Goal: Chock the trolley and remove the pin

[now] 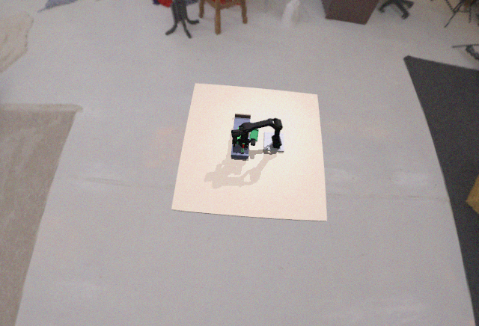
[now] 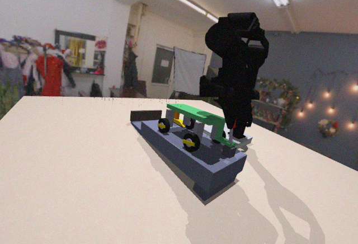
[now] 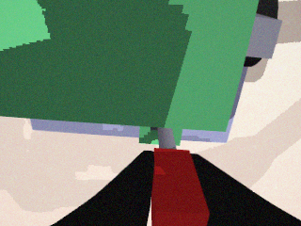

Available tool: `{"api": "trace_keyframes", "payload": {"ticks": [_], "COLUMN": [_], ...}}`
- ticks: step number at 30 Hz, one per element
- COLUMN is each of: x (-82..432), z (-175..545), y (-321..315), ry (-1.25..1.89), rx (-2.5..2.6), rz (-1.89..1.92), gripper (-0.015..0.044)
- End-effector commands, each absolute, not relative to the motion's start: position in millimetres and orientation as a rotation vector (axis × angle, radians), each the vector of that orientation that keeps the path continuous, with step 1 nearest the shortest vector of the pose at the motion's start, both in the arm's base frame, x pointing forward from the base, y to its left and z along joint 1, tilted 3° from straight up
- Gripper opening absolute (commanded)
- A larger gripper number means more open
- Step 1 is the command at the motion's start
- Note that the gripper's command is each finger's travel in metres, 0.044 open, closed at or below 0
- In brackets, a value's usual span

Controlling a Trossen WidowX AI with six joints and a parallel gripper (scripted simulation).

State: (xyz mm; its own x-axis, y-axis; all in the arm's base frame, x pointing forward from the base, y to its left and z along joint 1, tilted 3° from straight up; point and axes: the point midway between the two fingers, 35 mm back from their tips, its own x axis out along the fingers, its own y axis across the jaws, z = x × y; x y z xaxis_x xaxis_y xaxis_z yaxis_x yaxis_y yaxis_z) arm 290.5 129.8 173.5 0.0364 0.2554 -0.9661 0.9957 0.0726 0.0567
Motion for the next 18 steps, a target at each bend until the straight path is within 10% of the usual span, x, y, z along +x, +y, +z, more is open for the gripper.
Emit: {"api": "trace_keyframes", "payload": {"ticks": [1,18], "x": [290.7,290.2], "z": [178.4,188.2], "y": [130.3,129.3], "ry": [1.398,1.398], "rx": [1.358,1.358], "rz": [-0.973,-0.973], "gripper": [0.0,0.0]}}
